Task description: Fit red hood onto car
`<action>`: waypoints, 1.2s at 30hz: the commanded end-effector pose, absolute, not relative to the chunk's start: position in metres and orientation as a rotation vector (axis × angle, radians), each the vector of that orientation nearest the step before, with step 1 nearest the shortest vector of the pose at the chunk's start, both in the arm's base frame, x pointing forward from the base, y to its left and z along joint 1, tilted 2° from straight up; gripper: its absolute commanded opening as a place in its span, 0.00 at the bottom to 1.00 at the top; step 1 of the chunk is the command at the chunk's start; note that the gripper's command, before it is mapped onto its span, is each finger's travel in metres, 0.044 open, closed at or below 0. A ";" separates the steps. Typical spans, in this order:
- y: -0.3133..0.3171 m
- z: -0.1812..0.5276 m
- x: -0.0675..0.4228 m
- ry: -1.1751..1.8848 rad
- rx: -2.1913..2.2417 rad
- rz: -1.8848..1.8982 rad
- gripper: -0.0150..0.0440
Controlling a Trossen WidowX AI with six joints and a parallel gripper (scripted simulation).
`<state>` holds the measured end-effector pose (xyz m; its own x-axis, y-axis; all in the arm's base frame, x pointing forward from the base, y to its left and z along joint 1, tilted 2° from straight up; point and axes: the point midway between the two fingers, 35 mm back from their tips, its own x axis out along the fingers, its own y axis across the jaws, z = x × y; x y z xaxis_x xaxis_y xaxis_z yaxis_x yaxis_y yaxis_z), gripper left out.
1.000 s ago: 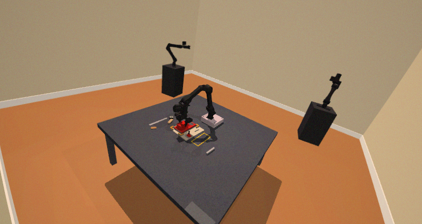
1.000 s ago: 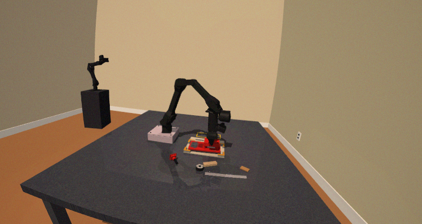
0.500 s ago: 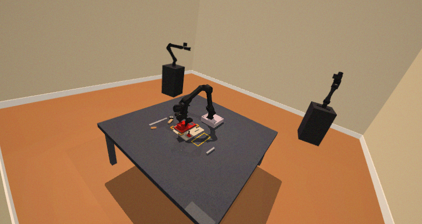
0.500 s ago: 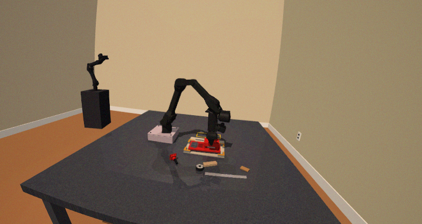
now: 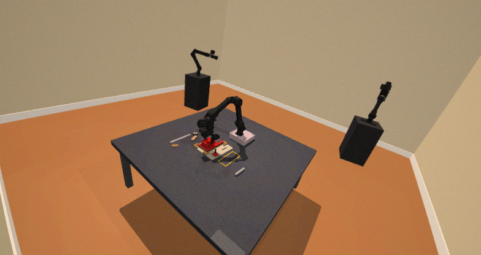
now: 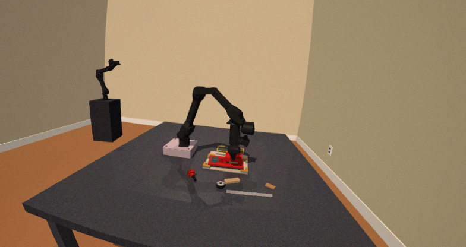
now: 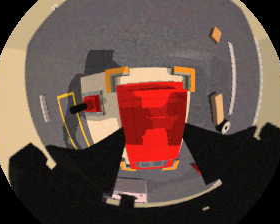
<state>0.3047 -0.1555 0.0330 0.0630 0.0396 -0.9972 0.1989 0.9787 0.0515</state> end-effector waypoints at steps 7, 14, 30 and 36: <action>-0.156 0.033 0.305 1.506 0.191 -0.129 0.25; -0.156 0.030 0.305 1.506 0.191 -0.129 0.25; -0.156 0.023 0.305 1.506 0.191 -0.129 0.25; -0.156 0.020 0.305 1.506 0.191 -0.129 0.25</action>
